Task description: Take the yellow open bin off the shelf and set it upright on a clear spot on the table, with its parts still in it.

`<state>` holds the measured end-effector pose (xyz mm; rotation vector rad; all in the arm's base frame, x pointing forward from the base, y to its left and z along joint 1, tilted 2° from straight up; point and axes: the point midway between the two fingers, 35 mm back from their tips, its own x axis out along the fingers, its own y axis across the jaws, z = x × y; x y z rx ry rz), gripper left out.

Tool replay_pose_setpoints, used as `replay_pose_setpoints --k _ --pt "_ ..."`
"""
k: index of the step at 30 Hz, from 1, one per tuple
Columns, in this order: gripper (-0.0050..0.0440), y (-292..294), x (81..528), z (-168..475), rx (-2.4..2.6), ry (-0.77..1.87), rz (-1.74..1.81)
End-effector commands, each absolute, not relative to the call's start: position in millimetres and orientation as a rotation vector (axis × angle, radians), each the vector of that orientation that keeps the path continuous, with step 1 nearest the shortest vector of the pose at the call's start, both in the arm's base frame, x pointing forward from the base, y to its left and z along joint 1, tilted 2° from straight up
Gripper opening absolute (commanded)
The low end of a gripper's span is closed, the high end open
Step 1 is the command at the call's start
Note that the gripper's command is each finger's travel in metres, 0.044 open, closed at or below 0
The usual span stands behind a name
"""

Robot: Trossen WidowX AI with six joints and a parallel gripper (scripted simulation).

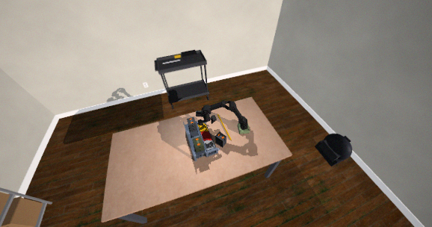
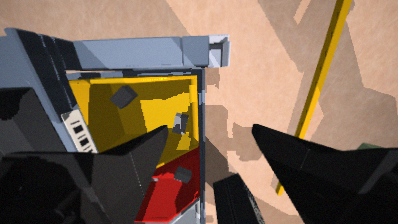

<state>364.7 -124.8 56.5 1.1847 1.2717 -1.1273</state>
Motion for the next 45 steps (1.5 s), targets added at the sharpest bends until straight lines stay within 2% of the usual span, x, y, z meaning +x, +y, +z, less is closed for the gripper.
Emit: replay_pose_setpoints --k 1,7,45 --pt "0.0425 -126 368 67 1.189 1.243 -1.112" --pt "0.0425 -122 396 31 1.271 1.114 -0.978" --pt "0.0425 -122 389 39 1.271 1.114 -0.978"
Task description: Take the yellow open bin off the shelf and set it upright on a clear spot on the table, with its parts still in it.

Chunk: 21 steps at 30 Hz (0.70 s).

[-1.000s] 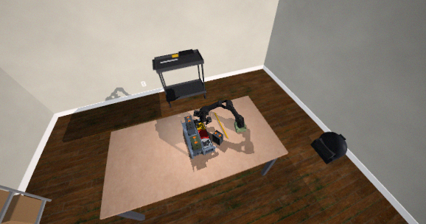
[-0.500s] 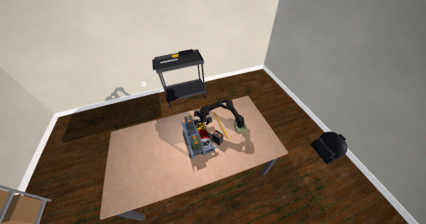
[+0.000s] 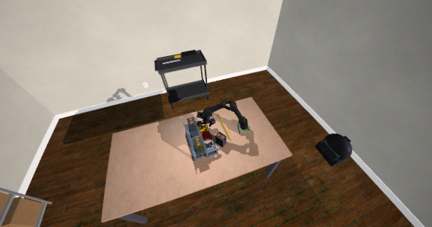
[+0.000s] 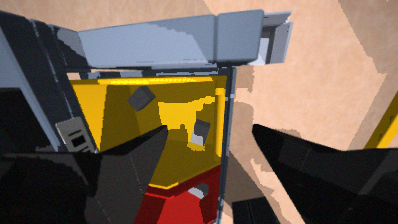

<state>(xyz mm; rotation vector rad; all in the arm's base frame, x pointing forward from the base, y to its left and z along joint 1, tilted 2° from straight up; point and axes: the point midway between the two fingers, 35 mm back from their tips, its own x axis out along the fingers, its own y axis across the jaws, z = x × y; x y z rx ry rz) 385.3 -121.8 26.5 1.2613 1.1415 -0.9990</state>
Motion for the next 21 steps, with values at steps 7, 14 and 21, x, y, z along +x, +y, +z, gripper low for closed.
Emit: replay_pose_setpoints --k 7,14,21 --pt "0.0425 -122.4 388.6 39.4 1.271 1.114 -0.978" --pt "0.0425 -122.5 387.2 41.4 1.271 1.114 -0.979" --pt "0.0425 -122.5 387.2 41.4 1.271 1.114 -0.979"
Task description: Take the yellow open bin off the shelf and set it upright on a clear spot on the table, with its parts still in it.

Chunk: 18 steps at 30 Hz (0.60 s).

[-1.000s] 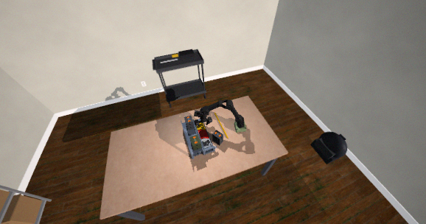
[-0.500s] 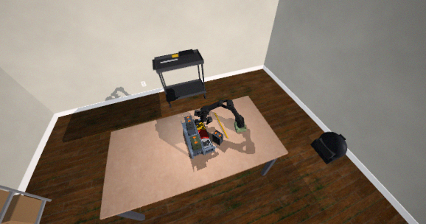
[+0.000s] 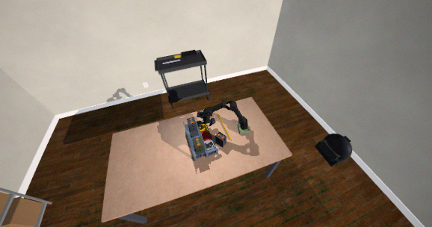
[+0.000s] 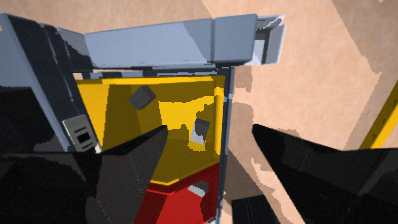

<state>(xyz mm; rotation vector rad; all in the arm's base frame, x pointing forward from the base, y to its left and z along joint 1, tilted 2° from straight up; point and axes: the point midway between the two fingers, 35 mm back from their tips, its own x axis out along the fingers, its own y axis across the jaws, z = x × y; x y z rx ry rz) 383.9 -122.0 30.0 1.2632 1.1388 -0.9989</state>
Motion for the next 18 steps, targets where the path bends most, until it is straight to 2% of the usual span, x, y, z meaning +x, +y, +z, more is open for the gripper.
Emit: replay_pose_setpoints --k 1,18 --pt "0.0425 -122.5 387.2 41.4 1.271 1.114 -0.979" --pt "0.0425 -122.6 386.5 42.3 1.27 1.114 -0.979"
